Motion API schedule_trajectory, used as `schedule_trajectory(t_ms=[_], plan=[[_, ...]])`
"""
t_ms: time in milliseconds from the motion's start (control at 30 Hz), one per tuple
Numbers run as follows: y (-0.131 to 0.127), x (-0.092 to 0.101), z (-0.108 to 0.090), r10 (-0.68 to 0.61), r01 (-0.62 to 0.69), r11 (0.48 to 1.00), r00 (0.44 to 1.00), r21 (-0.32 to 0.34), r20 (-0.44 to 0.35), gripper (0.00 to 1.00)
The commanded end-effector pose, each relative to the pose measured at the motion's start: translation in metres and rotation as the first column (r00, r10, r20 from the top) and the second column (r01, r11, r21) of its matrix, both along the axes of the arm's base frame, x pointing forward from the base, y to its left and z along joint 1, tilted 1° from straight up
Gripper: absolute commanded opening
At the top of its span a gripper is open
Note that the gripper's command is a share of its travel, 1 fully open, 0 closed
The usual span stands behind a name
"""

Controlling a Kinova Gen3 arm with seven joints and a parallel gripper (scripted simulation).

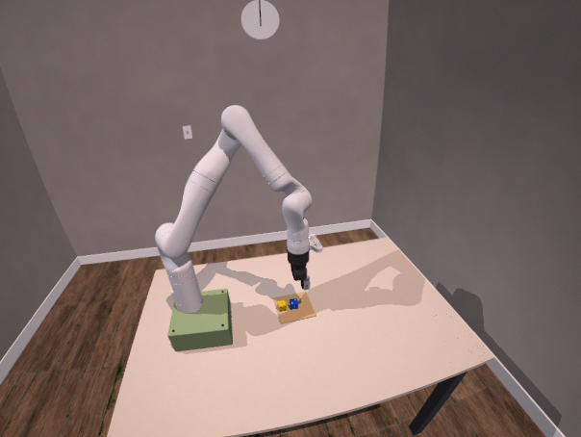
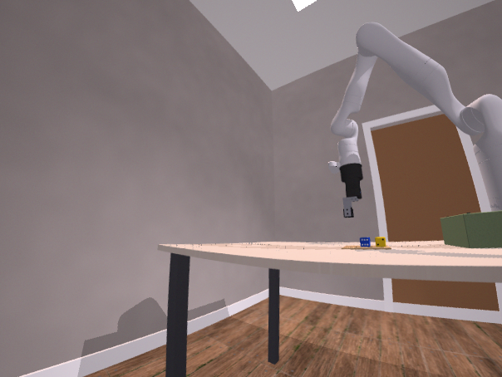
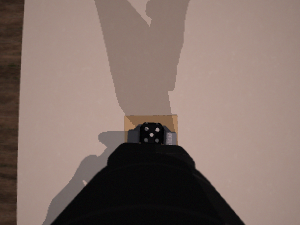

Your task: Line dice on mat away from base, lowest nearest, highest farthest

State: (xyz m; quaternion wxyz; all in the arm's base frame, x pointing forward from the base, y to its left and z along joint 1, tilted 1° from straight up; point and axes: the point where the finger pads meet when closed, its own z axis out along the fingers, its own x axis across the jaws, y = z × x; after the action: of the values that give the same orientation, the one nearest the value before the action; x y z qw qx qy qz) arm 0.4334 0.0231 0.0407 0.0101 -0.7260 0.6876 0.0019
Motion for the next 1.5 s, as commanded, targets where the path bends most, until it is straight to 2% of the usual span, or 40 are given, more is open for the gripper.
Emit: schedule_trajectory(t_ms=[0, 433, 933, 1000, 1233, 1467], plan=[[-0.001, 0.000, 0.000, -0.002, 0.002, 1.000, 1.000, 0.000, 0.001, 0.57], [-0.001, 0.001, -0.010, -0.002, 0.002, 1.000, 1.000, 0.000, 0.001, 0.57], [0.000, 0.002, -0.076, -0.002, 0.002, 1.000, 1.000, 0.000, 0.001, 0.57], [0.000, 0.002, -0.076, -0.002, 0.002, 1.000, 1.000, 0.000, 0.001, 0.57], [0.001, 0.002, -0.094, -0.002, 0.002, 1.000, 1.000, 0.000, 0.001, 0.57], [0.001, 0.002, -0.096, -0.002, 0.002, 1.000, 1.000, 0.000, 0.001, 0.57]])
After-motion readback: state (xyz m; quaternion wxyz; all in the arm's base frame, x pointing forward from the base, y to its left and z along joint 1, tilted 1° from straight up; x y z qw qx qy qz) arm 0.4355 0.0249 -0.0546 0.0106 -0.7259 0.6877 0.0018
